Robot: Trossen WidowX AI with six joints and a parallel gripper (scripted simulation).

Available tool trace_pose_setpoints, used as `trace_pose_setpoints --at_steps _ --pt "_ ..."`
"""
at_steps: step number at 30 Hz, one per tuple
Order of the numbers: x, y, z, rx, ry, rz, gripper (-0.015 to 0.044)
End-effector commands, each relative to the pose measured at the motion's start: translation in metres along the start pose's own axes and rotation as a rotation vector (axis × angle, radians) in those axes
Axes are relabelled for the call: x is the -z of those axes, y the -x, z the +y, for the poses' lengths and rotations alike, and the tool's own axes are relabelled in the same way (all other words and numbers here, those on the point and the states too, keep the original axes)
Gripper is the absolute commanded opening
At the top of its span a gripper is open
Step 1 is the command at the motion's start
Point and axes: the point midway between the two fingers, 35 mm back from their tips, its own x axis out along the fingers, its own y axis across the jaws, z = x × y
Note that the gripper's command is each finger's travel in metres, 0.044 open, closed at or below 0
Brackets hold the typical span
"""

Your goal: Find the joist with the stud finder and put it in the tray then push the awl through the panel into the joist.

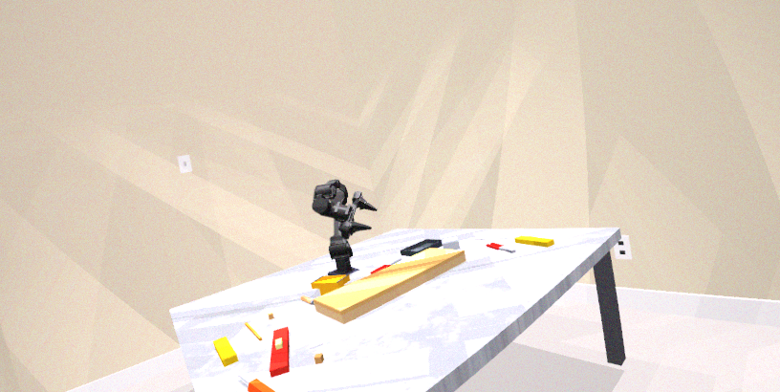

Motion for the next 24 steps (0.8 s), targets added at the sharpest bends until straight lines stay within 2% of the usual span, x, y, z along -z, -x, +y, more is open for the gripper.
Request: trace_pose_setpoints --at_steps 1,6,13,19,24 --pt "0.000 0.000 0.001 -0.005 0.015 -0.003 0.0426" --pt "-0.001 0.002 0.026 -0.101 0.417 -0.106 0.0440" --pt "-0.006 0.010 0.067 -0.148 1.056 -0.362 0.0440" --pt "-0.011 0.022 0.100 -0.042 1.582 -0.633 0.0440" --pt "-0.014 0.032 0.119 0.083 1.836 -0.798 0.0440"
